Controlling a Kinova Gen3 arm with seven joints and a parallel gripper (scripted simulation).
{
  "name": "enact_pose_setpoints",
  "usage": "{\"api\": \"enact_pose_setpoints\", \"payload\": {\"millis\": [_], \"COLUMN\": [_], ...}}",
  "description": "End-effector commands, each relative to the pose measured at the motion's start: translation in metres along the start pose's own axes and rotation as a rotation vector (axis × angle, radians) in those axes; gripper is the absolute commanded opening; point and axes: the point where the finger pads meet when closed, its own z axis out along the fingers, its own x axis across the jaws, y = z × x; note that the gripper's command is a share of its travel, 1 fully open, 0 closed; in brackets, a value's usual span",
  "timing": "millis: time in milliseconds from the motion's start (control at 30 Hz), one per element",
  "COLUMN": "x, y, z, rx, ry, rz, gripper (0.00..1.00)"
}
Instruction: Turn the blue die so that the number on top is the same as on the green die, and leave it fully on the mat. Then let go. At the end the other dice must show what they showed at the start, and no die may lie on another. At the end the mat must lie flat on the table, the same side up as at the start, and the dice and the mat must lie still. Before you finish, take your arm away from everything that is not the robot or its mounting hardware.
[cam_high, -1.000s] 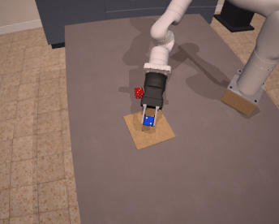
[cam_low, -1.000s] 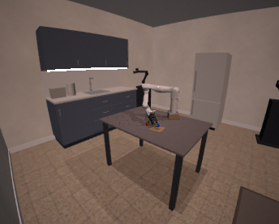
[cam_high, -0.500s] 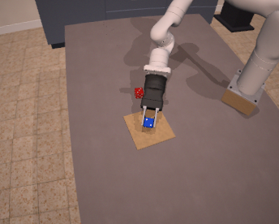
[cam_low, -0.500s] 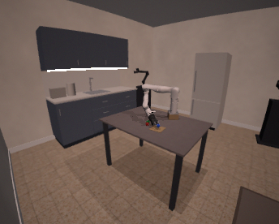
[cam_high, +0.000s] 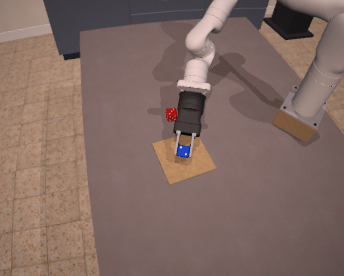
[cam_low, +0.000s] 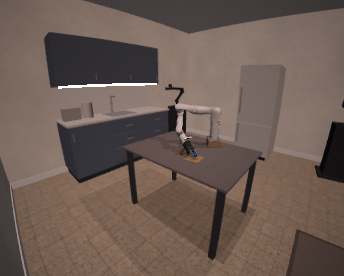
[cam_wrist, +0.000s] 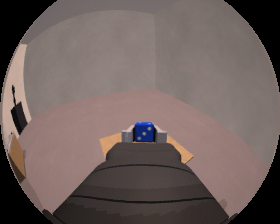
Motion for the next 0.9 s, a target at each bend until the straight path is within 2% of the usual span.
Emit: {"api": "enact_pose_setpoints", "payload": {"millis": [0,867], "x": [0.0003,0.0004], "y": [0.0028,0.0067], "z": [0.0011,0.0031], "rx": [-0.007,-0.007], "ry": [0.001,0.001], "rz": [-0.014,-0.014], "gripper": [0.57,0.57]}}
